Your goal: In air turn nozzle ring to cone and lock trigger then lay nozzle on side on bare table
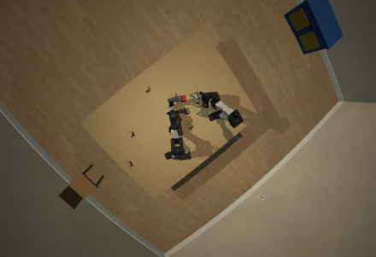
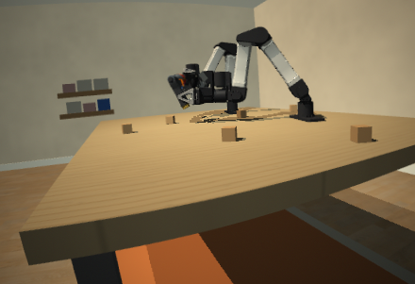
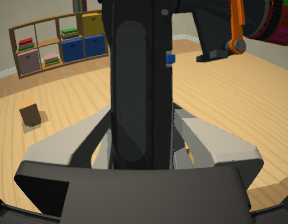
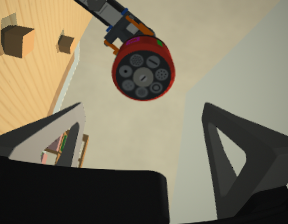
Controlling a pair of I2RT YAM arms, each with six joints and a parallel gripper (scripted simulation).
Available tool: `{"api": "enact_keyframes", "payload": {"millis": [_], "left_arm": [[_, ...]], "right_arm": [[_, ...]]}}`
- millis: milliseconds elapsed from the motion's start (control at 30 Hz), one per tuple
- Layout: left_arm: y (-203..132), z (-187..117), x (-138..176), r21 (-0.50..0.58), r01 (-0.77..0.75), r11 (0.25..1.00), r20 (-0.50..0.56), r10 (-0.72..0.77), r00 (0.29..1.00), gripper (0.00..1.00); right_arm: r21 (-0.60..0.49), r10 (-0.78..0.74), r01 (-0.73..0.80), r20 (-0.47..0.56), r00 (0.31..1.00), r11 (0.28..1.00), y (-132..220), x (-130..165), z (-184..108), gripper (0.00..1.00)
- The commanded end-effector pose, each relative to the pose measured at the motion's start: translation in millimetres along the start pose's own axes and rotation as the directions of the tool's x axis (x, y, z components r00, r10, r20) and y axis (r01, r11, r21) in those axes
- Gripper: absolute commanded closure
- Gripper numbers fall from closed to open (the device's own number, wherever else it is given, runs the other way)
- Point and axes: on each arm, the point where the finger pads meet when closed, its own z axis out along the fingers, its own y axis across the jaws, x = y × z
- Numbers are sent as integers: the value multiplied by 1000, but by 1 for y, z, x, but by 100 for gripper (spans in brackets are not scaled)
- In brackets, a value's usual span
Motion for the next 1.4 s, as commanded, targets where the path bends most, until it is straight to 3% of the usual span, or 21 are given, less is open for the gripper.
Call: {"api": "enact_keyframes", "payload": {"millis": [0, 633, 667, 1200, 1233, 1367], "left_arm": [[-1, 6, -55, 4, 23, 1000, 160, -23, 987, 64], [-1, 6, -55, 3, 23, 1000, 160, -23, 987, 64], [-1, 6, -55, 3, 23, 1000, 160, -23, 987, 64], [-1, 6, -55, 3, 23, 1000, 160, -23, 987, 64], [-1, 6, -55, 3, 23, 1000, 160, -23, 987, 64], [-1, 6, -55, 3, 23, 1000, 160, -23, 987, 64]], "right_arm": [[-1, 4, -4, 24, 1000, 1000, 4, -4, 4, 13], [6, -11, 11, 1, 1000, 1000, -3, 2, 4, 13], [6, -10, 10, 1, 1000, 1000, -3, 3, 4, 63], [9, -5, 5, 4, 1000, 1000, -4, 3, 6, 63], [24, -22, 22, 0, 1000, 999, -17, 6, 7, 63], [1, 50, -50, -7, 999, 999, -17, 12, 10, 63]]}}
